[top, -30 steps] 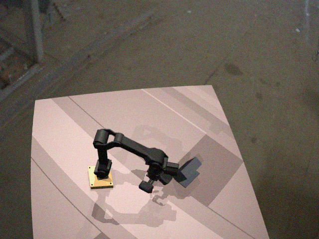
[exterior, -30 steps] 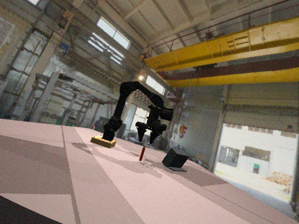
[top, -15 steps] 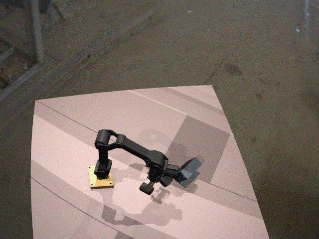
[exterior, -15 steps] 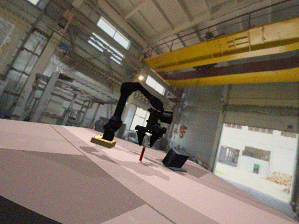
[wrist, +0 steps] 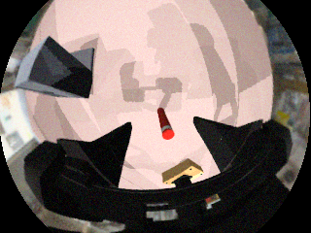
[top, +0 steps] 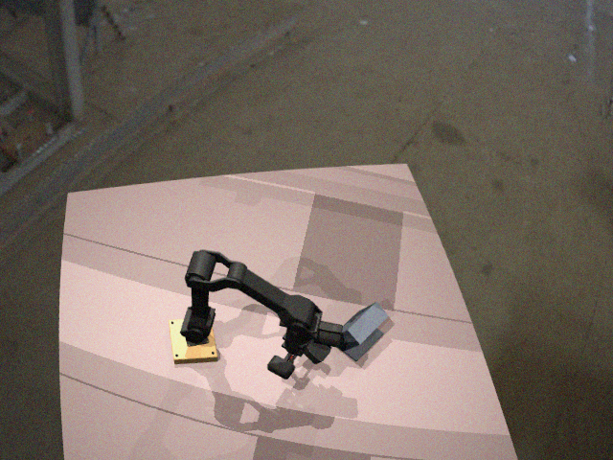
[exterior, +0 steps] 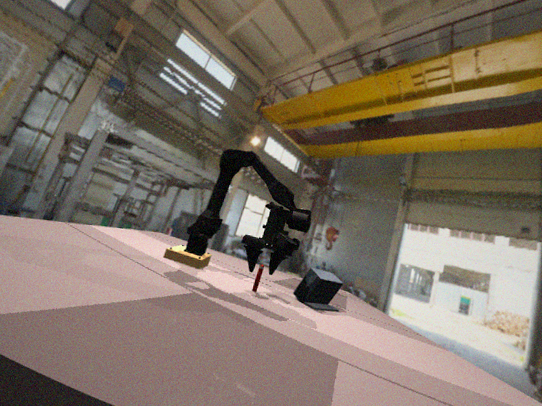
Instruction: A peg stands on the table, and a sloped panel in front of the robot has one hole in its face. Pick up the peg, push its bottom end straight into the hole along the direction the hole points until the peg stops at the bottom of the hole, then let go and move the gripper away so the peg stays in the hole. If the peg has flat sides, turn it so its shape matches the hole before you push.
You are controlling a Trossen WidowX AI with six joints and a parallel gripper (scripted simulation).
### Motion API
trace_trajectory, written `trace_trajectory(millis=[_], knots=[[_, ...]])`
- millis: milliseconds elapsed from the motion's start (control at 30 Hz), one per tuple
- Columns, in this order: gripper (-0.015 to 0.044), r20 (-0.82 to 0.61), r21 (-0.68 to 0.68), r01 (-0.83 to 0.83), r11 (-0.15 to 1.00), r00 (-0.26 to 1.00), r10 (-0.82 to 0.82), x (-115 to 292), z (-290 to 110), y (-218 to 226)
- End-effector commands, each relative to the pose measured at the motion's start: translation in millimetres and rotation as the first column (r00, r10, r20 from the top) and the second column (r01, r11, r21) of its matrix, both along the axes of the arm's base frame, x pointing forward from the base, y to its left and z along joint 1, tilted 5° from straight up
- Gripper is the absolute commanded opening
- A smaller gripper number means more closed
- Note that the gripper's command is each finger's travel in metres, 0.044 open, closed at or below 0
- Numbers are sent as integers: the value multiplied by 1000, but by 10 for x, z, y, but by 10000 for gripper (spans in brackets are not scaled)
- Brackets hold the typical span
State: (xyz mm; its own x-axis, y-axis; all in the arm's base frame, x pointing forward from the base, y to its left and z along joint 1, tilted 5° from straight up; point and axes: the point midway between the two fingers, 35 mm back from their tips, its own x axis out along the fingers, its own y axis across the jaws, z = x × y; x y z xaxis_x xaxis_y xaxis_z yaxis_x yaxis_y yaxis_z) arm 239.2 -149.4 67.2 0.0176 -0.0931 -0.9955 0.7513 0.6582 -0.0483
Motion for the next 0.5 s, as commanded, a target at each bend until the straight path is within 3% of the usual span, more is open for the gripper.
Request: trace_trajectory(millis=[0, 333, 467], knots=[[440, -10, 1, -2, 1000, 1000, 2, -26, -84, 2], [440, -10, 1, -2, 1000, 1000, 2, -35, -187, -2], [335, -4, 2, 0, 1000, 1000, 0, -16, -156, -4]])
